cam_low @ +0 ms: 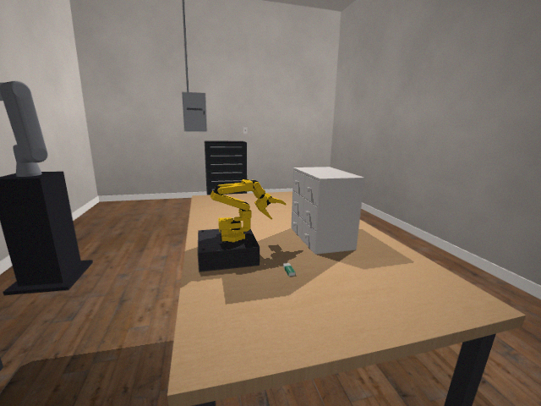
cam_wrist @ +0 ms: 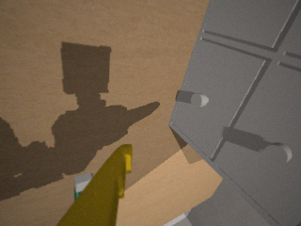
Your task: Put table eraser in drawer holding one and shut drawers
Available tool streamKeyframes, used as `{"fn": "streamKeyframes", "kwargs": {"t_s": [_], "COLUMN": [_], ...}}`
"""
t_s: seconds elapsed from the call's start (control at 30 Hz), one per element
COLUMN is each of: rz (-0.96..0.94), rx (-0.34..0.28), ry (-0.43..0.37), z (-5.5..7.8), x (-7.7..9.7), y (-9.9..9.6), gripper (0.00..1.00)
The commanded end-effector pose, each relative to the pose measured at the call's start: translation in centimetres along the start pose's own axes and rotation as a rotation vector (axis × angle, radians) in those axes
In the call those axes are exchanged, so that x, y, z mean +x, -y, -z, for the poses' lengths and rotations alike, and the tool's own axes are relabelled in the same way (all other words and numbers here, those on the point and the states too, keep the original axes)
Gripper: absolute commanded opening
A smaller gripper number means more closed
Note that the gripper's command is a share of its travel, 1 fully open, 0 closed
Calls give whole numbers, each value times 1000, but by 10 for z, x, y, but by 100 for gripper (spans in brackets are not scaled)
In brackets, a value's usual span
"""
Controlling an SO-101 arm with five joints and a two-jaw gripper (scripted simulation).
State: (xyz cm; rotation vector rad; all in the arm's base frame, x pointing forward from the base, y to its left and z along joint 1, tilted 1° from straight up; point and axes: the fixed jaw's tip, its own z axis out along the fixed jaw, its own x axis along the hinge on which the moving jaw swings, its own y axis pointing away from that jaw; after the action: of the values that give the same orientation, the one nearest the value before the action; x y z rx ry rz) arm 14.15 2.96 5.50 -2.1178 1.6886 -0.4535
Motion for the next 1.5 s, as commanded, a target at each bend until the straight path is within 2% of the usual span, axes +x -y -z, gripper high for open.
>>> {"fn": "streamKeyframes", "kwargs": {"t_s": [0.0, 1.4, 1.47], "rz": [104, 1059, 1059], "rx": [3, 14, 14], "ry": [6, 19, 19], "z": [-1, -1, -1], "x": [-1, 0, 0], "y": [-2, 2, 2], "gripper": [50, 50, 50]}}
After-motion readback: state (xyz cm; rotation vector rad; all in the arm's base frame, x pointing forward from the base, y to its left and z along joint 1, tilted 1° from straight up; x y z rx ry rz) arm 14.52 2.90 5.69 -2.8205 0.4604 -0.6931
